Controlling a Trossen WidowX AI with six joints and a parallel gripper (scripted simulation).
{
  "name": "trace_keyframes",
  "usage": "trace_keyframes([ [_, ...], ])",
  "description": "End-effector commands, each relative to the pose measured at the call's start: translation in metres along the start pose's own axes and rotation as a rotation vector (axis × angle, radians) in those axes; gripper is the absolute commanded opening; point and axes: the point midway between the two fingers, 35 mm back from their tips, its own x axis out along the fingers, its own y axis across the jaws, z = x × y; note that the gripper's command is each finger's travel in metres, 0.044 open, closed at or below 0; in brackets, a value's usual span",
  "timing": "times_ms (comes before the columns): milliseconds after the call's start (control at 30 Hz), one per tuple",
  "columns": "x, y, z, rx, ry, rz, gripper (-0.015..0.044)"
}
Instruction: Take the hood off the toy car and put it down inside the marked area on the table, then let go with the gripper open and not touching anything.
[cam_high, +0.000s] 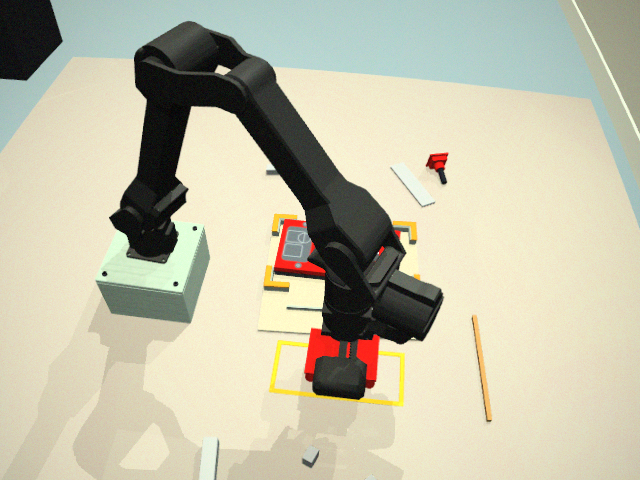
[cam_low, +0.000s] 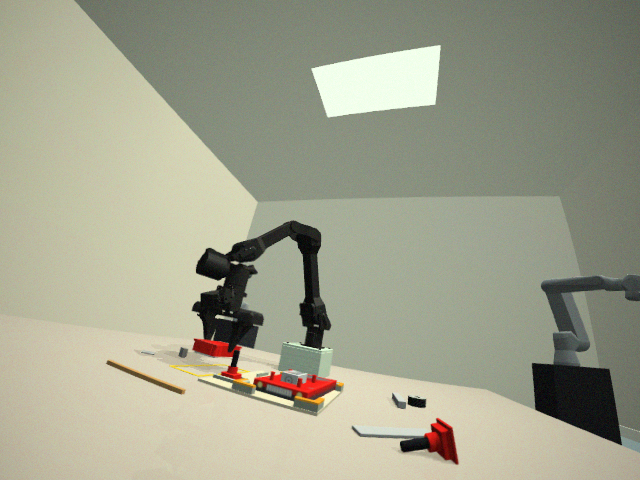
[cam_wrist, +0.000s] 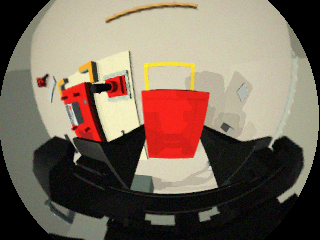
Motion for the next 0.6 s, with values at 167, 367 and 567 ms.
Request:
trace_keyframes([
  [167,0.01,0.001,-0.002,-0.001,0.006,0.007,0.0],
  [367,0.015,0.002,-0.003,-0.001,0.006,0.007,0.0],
  [567,0.017,0.002,-0.003,-0.001,0.006,0.007,0.0],
])
